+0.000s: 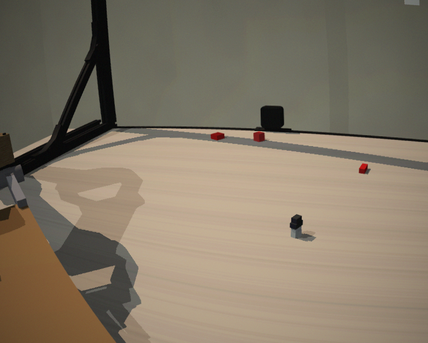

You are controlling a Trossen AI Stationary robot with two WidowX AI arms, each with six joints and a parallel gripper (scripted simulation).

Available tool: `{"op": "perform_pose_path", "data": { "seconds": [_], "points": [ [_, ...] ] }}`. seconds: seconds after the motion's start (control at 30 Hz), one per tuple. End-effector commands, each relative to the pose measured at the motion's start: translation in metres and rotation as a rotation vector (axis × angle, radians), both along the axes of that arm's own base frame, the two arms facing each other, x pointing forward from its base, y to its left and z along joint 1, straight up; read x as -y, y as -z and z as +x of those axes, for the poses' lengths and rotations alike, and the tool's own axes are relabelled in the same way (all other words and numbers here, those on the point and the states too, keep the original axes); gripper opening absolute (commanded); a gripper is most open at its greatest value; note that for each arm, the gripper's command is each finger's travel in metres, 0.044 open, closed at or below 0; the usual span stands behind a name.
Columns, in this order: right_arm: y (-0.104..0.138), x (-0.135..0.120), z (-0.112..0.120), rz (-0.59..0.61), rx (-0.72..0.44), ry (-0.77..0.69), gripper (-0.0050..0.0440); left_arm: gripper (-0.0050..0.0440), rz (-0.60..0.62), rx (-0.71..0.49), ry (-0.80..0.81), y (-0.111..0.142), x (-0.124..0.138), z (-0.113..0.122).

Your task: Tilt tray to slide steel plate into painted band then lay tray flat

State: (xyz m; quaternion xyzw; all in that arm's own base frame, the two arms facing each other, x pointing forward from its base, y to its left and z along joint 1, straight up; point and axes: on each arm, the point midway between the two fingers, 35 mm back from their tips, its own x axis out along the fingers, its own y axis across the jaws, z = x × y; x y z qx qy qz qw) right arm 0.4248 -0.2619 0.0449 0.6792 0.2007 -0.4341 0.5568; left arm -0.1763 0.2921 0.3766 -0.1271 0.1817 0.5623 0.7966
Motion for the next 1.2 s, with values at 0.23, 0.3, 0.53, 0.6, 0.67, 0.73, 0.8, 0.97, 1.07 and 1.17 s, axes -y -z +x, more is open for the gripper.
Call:
{"op": "perform_pose_path", "data": {
  "seconds": [0.23,0.3,0.53,0.6,0.67,0.73,0.8,0.97,1.07,1.17],
  "points": [
    [-0.029,0.002,0.004,-0.022,0.047,0.001,0.0,0.044,0.0,0.002,0.001,0.0,0.0,0.0],
    [-0.031,0.002,0.005,-0.023,0.049,0.001,0.0,0.044,0.0,0.002,0.001,0.0,0.0,0.0],
    [-0.035,0.002,0.005,-0.025,0.054,0.001,0.0,0.044,0.0,0.002,0.001,0.0,0.0,0.0],
    [-0.036,0.003,0.005,-0.025,0.056,0.001,0.0,0.044,0.0,0.002,0.001,0.0,0.0,0.0],
    [-0.038,0.003,0.005,-0.026,0.057,0.001,0.0,0.044,0.0,0.002,0.001,0.0,0.0,0.0],
    [-0.039,0.003,0.006,-0.026,0.058,0.001,0.0,0.044,0.0,0.002,0.001,0.0,0.0,0.0],
    [-0.041,0.003,0.006,-0.027,0.06,0.001,0.0,0.044,0.0,0.002,0.001,0.0,0.0,0.0],
    [-0.045,0.003,0.006,-0.028,0.064,0.001,0.0,0.044,0.0,0.002,0.001,0.0,0.0,0.0],
    [-0.046,0.003,0.006,-0.029,0.065,0.001,0.0,0.044,0.0,0.002,0.001,0.0,0.0,0.0],
    [-0.048,0.003,0.007,-0.03,0.069,0.001,0.0,0.044,0.0,0.002,0.001,0.0,0.0,0.0]
  ]
}}
